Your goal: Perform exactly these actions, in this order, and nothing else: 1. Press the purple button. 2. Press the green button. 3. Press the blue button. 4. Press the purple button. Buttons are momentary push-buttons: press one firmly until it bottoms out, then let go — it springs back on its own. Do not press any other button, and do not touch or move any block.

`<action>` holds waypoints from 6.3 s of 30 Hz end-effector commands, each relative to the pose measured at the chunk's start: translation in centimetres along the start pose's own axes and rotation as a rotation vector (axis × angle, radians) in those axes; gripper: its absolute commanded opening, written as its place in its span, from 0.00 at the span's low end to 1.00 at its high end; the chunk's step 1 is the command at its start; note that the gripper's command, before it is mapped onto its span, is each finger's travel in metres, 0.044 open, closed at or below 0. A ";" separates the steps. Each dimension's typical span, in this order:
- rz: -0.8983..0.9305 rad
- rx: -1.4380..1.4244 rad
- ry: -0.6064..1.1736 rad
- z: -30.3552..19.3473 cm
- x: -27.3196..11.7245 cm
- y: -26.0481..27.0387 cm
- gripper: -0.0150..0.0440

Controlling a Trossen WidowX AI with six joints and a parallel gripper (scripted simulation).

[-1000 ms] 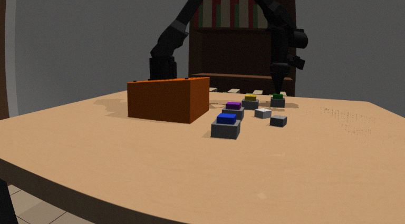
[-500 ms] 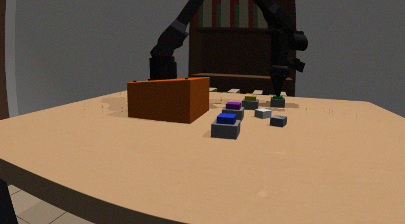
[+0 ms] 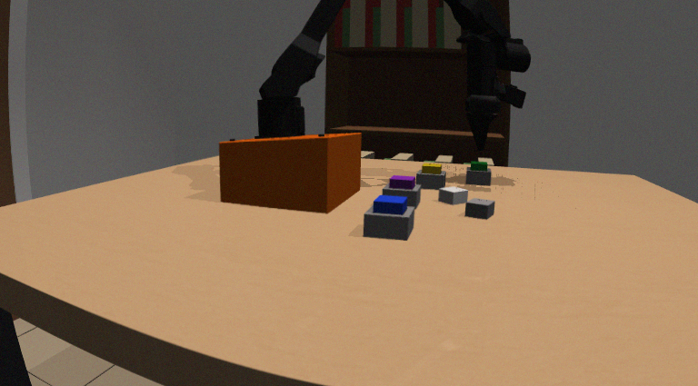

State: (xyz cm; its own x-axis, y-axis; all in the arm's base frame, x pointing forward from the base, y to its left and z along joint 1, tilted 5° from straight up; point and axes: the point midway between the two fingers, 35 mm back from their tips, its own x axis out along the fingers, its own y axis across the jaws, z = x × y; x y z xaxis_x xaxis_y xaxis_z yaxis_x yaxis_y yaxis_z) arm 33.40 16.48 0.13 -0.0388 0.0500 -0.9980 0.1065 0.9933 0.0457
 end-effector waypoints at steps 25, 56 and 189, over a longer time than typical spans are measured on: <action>-0.023 0.004 -0.006 -0.8 -7.4 -24.5 0.29; -0.026 0.004 0.013 -10.7 0.0 -36.4 0.29; -0.017 0.000 0.014 -11.3 -0.5 -21.8 0.38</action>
State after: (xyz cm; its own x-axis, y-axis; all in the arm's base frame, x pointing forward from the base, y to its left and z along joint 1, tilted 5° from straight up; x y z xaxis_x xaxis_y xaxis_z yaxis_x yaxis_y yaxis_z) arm 19.66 -4.33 -0.31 -0.0532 0.0312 -0.9981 0.1047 0.9942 0.0255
